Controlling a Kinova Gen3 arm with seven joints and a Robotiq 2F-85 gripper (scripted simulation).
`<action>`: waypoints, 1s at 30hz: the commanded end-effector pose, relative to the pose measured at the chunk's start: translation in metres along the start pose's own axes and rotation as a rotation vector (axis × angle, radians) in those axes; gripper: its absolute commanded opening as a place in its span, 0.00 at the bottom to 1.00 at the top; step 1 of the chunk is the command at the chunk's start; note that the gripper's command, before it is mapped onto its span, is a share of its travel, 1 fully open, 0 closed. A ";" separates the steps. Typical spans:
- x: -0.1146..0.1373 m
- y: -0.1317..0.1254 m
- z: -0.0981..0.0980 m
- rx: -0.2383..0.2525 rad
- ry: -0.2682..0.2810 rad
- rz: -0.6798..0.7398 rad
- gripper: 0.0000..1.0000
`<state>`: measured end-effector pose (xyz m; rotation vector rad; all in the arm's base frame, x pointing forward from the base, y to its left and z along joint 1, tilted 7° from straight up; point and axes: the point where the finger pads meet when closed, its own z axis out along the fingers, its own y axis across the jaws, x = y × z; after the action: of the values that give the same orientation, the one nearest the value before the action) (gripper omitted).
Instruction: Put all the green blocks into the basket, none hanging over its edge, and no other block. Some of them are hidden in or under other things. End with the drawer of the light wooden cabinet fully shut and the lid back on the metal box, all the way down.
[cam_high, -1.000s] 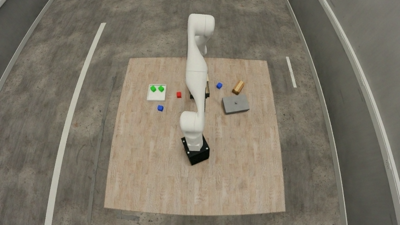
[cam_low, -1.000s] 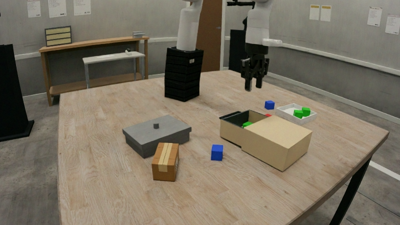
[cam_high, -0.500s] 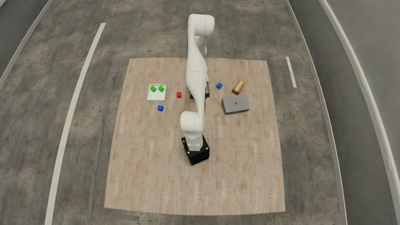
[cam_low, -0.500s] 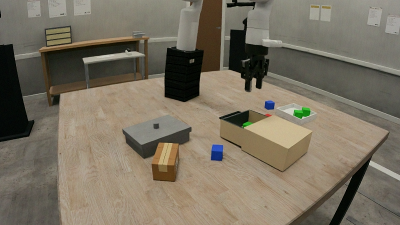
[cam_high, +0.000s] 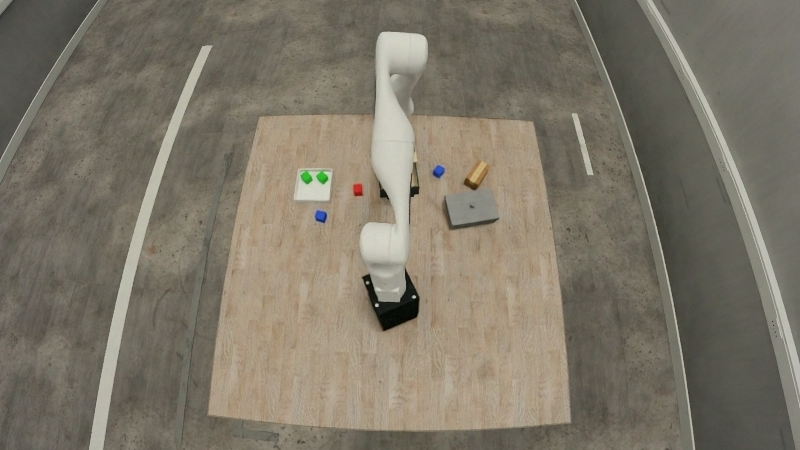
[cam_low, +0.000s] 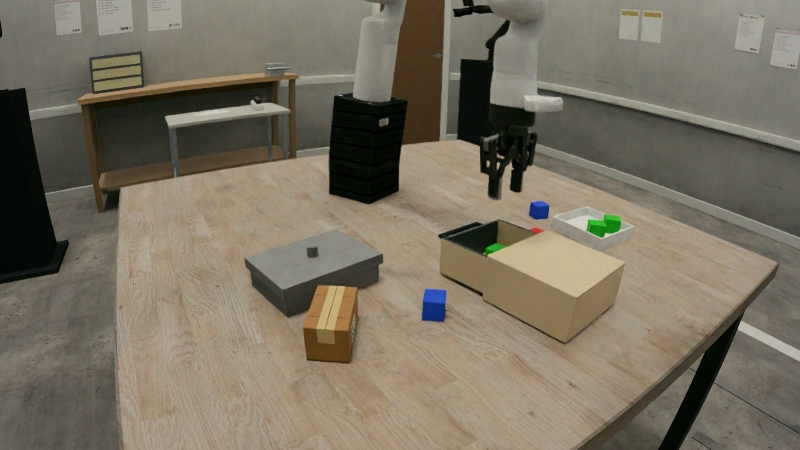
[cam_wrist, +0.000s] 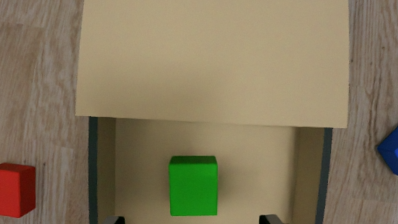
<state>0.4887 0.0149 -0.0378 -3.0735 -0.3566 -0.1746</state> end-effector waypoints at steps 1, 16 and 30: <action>0.001 0.000 0.001 -0.001 0.002 0.000 0.68; 0.001 0.000 0.051 -0.001 0.002 0.000 0.68; 0.001 0.001 0.076 -0.001 0.002 0.000 0.68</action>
<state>0.4972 0.0188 -0.1122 -3.0736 -0.3565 -0.1750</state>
